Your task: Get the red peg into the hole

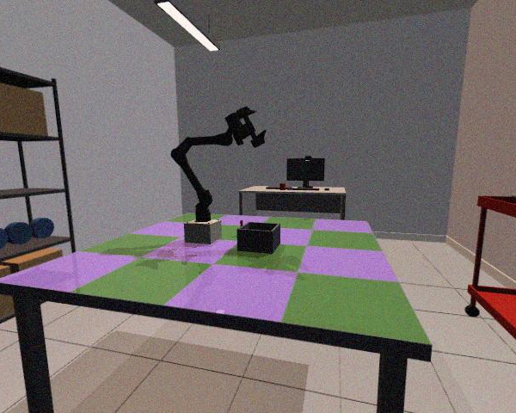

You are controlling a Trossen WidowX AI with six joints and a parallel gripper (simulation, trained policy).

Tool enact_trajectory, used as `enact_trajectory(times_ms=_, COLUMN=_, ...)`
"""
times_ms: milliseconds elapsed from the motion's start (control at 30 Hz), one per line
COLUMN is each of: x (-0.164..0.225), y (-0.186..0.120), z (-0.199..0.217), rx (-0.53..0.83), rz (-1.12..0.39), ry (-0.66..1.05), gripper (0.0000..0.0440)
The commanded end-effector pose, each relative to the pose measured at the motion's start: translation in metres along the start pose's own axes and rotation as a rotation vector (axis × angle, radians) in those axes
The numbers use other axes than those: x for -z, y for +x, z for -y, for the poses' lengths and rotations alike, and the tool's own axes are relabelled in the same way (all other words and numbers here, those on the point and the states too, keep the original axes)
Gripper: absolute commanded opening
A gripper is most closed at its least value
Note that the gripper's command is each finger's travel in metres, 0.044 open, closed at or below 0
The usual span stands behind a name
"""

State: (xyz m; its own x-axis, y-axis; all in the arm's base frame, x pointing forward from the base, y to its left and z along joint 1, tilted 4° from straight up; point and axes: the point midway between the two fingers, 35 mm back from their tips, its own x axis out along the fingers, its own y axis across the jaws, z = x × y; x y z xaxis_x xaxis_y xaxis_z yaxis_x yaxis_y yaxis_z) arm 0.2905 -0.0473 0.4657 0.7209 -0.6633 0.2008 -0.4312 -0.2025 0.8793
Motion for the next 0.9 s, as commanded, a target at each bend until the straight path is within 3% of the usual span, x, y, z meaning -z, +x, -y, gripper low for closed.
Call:
enact_trajectory(times_ms=0, x=0.008, y=0.003, z=0.029, rx=0.065, rz=-0.032, ry=-0.099, gripper=0.044)
enact_trajectory(times_ms=433, x=0.019, y=-0.001, z=0.136, rx=0.334, rz=-0.158, ry=-0.44, gripper=0.044)
enact_trajectory(times_ms=867, x=0.008, y=-0.032, z=0.229, rx=0.643, rz=-0.306, ry=-0.736, gripper=0.044)
